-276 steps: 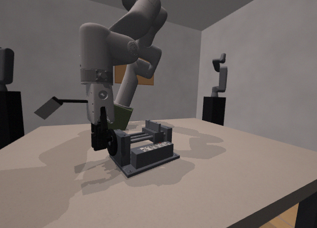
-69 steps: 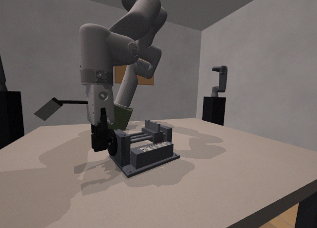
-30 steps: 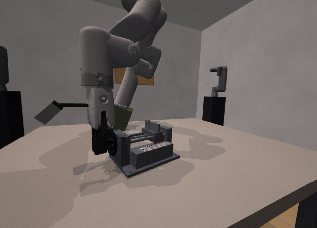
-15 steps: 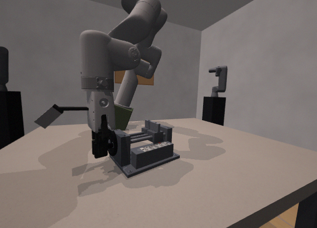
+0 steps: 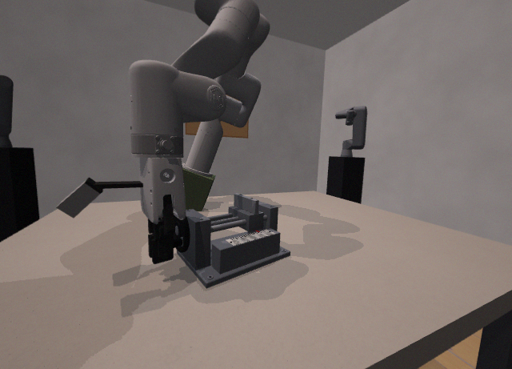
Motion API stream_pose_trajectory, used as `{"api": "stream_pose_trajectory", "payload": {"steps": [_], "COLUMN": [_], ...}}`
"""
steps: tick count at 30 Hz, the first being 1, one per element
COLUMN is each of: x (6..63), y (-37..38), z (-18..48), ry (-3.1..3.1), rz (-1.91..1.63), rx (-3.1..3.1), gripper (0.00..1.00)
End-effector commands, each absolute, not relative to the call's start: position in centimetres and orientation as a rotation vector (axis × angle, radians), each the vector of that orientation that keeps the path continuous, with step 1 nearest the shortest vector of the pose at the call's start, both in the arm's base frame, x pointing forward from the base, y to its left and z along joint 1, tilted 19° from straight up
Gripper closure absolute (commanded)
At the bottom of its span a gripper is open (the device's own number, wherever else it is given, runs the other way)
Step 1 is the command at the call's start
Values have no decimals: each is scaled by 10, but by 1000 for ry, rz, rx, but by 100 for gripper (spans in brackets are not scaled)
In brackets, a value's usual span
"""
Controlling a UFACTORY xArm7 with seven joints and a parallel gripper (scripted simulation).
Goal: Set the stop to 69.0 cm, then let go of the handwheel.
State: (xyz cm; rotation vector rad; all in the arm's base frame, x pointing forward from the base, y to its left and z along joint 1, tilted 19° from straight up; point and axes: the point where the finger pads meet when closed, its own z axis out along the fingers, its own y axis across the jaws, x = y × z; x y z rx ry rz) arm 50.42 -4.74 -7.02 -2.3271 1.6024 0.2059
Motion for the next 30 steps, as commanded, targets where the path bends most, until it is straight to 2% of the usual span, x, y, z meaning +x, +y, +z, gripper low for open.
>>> {"api": "stream_pose_trajectory", "payload": {"steps": [1, 30], "x": [502, 473], "y": [-48, -56], "z": [-73, -86], "ry": [1605, 1605], "rz": [204, 204], "rx": [-2326, -2326], "gripper": [94, 94]}}
